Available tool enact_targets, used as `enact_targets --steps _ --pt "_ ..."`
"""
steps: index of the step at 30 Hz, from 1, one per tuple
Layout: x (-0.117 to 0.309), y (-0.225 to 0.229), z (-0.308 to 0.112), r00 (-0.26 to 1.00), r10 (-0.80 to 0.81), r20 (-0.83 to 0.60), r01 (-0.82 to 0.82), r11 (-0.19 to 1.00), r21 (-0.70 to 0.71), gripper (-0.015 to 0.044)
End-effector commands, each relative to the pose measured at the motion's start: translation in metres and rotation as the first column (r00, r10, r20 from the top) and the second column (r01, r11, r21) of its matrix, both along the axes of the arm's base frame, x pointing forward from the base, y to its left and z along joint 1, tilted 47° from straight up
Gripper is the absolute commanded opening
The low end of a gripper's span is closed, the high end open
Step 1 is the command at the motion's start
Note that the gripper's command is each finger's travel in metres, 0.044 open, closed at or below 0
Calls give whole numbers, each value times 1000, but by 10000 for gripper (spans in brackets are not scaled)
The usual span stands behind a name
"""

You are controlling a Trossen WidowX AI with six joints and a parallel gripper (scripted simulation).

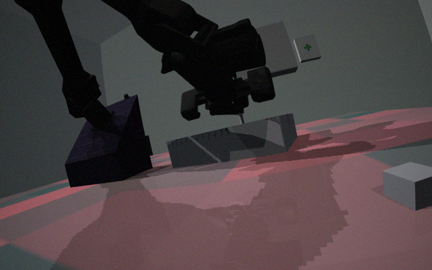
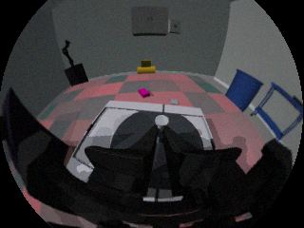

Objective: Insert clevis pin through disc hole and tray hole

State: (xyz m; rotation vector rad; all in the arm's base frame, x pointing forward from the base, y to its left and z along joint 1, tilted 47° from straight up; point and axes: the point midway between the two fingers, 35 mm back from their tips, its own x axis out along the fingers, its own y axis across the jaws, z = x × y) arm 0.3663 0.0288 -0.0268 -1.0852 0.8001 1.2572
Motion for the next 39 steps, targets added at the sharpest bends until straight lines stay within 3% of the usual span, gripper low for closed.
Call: enact_targets --steps 1,39 --pt "2 -1 1 1000 1 6 -1 1000 -4 0" --pt "6 -2 3 1000 1 6 -1 1000 -4 0"
